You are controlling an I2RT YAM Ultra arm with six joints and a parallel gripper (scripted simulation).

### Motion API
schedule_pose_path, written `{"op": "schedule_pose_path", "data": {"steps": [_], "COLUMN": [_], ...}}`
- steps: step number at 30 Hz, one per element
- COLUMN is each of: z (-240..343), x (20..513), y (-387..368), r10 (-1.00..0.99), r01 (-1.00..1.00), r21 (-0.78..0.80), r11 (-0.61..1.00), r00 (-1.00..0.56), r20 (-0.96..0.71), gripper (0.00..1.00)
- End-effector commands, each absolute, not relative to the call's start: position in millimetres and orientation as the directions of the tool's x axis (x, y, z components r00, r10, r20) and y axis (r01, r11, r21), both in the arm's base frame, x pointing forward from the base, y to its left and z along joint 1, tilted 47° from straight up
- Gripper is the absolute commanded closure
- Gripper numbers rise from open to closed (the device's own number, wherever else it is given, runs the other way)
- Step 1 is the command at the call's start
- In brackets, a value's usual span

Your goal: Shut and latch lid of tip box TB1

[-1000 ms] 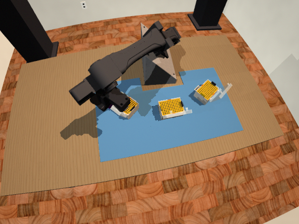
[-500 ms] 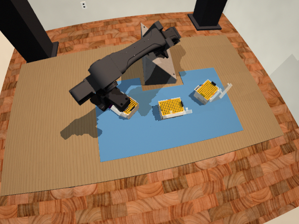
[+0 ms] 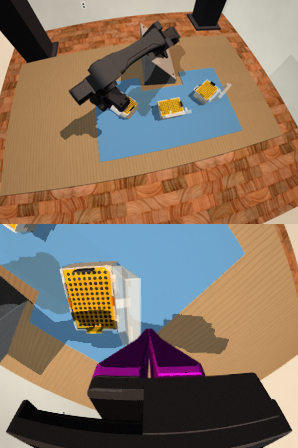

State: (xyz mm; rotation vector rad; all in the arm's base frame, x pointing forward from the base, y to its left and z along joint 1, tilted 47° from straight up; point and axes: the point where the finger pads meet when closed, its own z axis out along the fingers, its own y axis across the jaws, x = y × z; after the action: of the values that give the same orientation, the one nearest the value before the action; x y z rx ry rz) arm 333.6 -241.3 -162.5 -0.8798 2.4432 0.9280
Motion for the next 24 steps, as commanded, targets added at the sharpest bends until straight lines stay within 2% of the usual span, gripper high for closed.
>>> {"op": "schedule_pose_path", "data": {"steps": [1, 24], "z": [-185.2, -194.3], "x": [335.7, 337.2], "y": [-260.4, -250.8], "r10": [-0.388, -0.388], "r01": [-0.649, -0.649], "r21": [0.501, 0.501], "r11": [0.572, 0.572], "r00": [-0.753, -0.753], "r20": [-0.532, -0.532], "gripper": [1.00, 1.00]}}
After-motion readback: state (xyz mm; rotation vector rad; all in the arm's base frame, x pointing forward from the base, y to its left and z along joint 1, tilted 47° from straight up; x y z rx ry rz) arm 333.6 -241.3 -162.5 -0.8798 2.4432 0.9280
